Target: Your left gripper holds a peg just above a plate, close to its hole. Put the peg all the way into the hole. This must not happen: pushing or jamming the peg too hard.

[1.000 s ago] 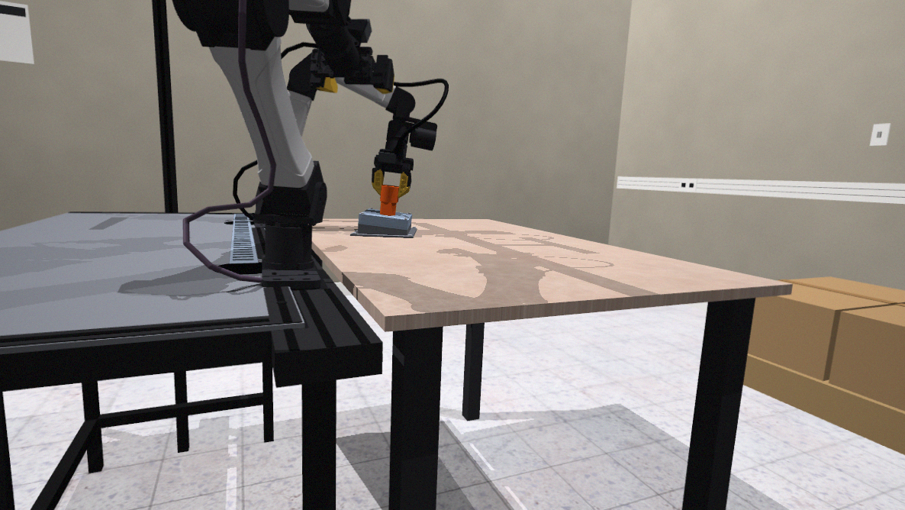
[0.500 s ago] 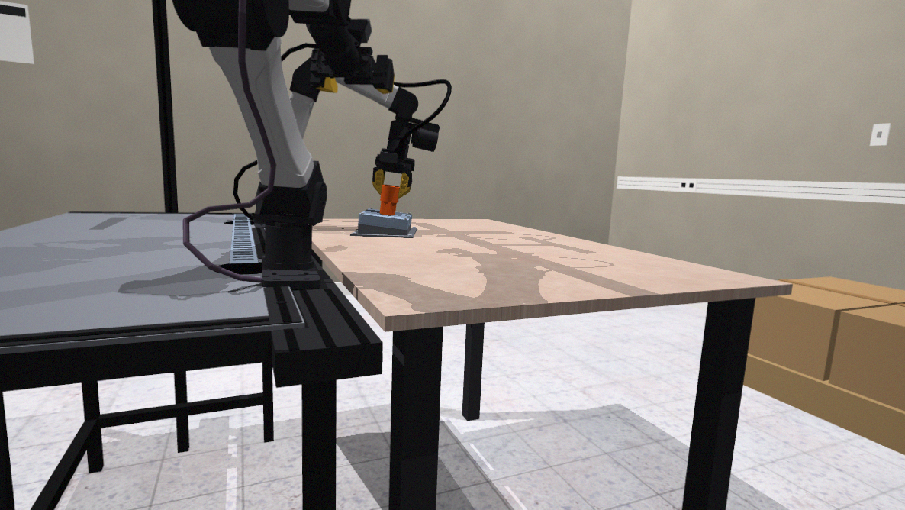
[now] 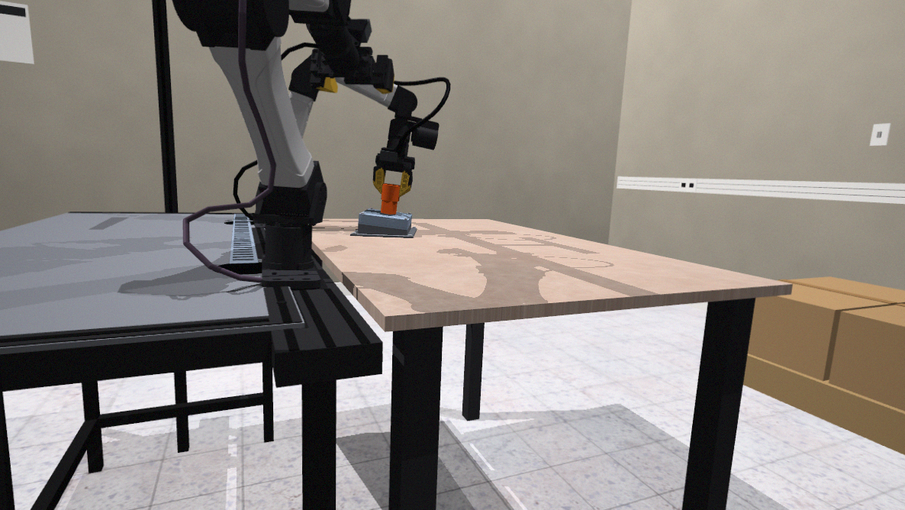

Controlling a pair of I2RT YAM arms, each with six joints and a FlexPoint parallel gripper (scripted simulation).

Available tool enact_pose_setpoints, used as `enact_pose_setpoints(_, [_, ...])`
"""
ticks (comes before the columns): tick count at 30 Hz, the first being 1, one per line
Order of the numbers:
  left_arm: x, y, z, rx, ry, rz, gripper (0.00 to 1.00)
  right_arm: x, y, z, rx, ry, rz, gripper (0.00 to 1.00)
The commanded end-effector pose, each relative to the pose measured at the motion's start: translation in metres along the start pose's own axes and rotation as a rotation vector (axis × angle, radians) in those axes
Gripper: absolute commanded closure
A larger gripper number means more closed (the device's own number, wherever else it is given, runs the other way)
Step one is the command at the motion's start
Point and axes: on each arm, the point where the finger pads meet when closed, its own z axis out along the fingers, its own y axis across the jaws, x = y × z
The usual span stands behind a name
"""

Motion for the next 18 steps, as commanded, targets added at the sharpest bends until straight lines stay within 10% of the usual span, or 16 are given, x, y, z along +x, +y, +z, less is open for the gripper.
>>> enact_pose_setpoints(1, [-0.007, -0.007, -0.011, -0.027, 0.002, 0.008, 0.67, -0.01, 0.002, -0.006, -0.008, -0.033, 0.003, 0.0])
enact_pose_setpoints(18, [-0.004, 0.003, -0.01, -0.009, -0.012, 0.0, 0.67, -0.01, 0.002, -0.006, -0.008, -0.033, 0.003, 0.0])
